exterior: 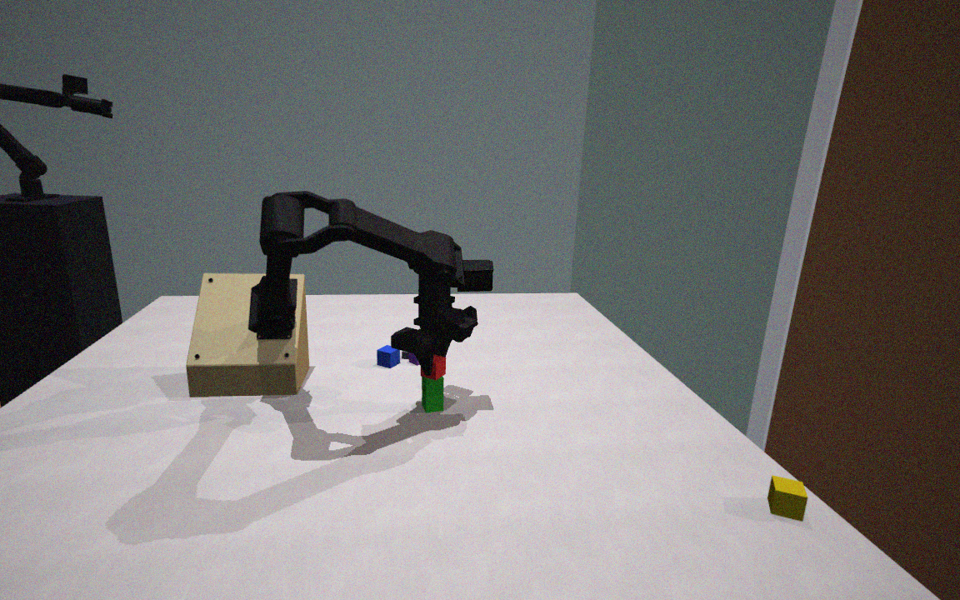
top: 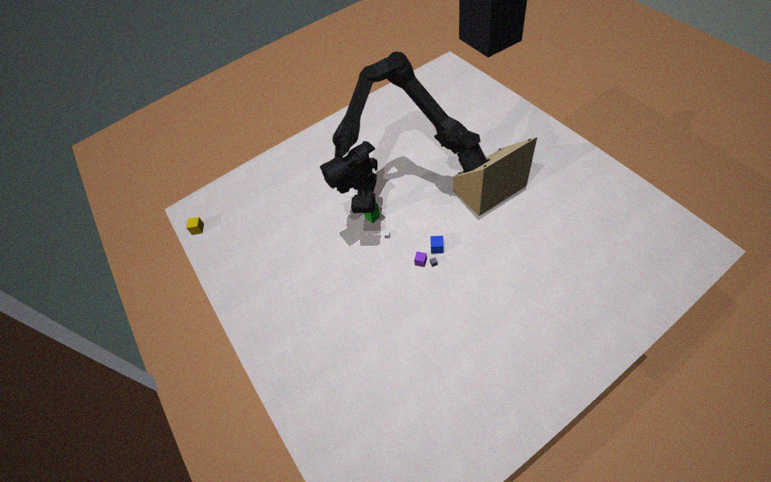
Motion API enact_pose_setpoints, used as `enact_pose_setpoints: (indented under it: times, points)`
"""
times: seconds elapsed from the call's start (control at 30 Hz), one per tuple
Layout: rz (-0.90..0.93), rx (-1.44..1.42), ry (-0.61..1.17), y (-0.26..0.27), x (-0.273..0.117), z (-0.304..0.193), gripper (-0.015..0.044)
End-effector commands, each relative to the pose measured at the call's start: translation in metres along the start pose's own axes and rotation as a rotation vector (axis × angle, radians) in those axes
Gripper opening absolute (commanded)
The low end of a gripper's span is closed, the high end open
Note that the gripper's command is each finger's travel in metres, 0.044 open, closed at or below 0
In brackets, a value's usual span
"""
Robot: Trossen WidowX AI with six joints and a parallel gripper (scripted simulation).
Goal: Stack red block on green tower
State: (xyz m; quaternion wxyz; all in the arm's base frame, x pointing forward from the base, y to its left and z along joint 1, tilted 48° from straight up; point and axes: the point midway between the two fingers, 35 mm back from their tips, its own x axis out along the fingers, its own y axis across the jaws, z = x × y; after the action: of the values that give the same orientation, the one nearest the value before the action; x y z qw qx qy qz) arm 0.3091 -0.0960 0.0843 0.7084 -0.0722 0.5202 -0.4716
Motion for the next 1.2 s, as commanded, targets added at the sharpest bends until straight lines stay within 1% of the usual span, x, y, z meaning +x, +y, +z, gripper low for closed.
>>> enact_pose_setpoints:
  times: [0.0, 0.57, 1.17]
  points:
    - [-0.005, -0.006, -0.002, -0.0004, -0.0016, 0.0, 0.0]
    - [0.0, -0.001, 0.0, 0.0001, -0.0001, 0.0, 0.044]
    - [0.0, -0.001, 0.0, 0.0001, -0.0001, 0.0, 0.044]
